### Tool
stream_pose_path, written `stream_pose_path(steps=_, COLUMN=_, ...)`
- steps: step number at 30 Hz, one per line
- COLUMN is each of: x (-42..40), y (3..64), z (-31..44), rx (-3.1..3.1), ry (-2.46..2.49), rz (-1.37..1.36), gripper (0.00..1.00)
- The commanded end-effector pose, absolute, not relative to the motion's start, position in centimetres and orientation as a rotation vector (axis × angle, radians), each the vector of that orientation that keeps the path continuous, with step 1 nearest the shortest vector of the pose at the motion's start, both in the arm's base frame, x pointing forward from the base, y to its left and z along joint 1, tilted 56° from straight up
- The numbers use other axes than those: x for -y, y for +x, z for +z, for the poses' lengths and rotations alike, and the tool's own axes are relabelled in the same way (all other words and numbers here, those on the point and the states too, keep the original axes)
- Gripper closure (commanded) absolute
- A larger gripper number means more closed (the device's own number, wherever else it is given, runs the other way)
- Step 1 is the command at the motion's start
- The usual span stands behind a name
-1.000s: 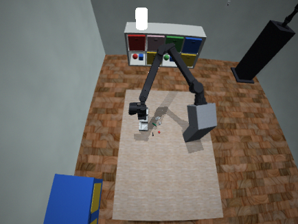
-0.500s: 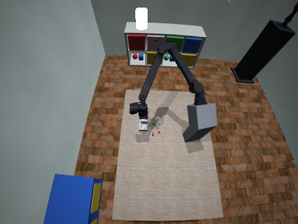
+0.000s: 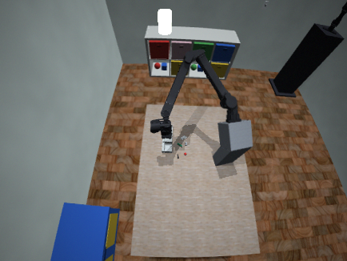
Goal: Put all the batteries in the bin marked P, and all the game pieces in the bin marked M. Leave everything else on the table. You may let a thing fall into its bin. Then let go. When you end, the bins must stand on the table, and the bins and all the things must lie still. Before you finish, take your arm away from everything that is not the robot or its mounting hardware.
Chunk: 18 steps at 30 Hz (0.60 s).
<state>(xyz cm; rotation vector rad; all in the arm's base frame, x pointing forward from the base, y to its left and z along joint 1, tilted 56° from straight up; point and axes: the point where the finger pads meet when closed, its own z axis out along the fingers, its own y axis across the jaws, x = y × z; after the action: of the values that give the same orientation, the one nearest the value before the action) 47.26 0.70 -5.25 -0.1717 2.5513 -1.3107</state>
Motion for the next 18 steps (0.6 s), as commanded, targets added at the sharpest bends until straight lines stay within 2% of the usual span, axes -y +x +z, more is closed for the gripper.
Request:
stream_pose_path(steps=1, x=-2.0, y=48.6, z=-4.3, rx=-2.529, ry=-0.177, rz=-1.29, gripper=0.92)
stream_pose_path(steps=11, x=-1.8, y=48.7, z=-4.5, rx=-2.535, ry=-0.18, rz=-1.297, gripper=0.92)
stream_pose_path(steps=12, x=0.2, y=47.7, z=-5.0, rx=-2.523, ry=-0.066, rz=-1.276, gripper=0.73)
stream_pose_path(steps=18, x=3.0, y=46.2, z=-6.6, rx=-2.463, ry=0.179, rz=-1.198, gripper=0.73)
